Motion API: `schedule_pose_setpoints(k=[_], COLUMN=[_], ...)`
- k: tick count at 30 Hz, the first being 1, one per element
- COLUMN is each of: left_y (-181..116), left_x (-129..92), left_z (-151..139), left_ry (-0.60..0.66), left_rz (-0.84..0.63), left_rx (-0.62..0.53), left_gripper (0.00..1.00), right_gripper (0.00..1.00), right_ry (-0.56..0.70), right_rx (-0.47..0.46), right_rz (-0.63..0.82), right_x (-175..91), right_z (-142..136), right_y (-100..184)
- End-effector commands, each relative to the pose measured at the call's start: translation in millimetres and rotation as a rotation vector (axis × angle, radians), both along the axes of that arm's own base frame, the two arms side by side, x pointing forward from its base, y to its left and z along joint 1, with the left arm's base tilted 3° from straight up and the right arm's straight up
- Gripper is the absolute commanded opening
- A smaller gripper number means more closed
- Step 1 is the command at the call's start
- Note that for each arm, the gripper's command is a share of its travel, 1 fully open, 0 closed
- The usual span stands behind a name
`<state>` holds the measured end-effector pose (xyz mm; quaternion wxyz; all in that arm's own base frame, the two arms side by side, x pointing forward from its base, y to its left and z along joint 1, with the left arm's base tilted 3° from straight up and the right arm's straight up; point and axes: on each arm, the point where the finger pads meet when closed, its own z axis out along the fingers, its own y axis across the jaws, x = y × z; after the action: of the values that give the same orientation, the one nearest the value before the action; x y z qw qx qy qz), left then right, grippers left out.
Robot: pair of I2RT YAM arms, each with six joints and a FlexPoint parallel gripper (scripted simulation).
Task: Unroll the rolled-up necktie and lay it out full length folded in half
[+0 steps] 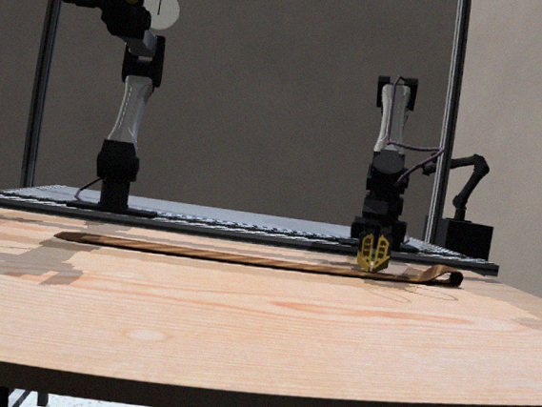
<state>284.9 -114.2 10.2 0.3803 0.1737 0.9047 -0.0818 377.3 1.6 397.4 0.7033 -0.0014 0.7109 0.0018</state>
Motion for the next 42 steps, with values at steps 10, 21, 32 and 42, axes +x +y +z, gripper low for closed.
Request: schedule_pose_setpoints(k=[10, 21, 32, 42], left_y=[6, 6, 6, 6], left_x=[-12, -12, -12, -12], left_z=[-15, -15, -15, -15], left_ry=[0.056, 0.056, 0.056, 0.056], left_rz=[0.004, 0.004, 0.004, 0.004], left_rx=[0.018, 0.018, 0.018, 0.018], left_gripper=[0.07, 0.07, 0.07, 0.07], right_gripper=[0.86, 0.74, 0.65, 0.56], right_ry=[0.055, 0.157, 0.266, 0.388], right_rx=[-0.017, -0.050, -0.084, -0.123], right_rz=[0.037, 0.106, 0.180, 0.262], right_x=[-3, -10, -16, -24], right_z=[-24, -68, -116, -169], right_y=[15, 42, 72, 104])
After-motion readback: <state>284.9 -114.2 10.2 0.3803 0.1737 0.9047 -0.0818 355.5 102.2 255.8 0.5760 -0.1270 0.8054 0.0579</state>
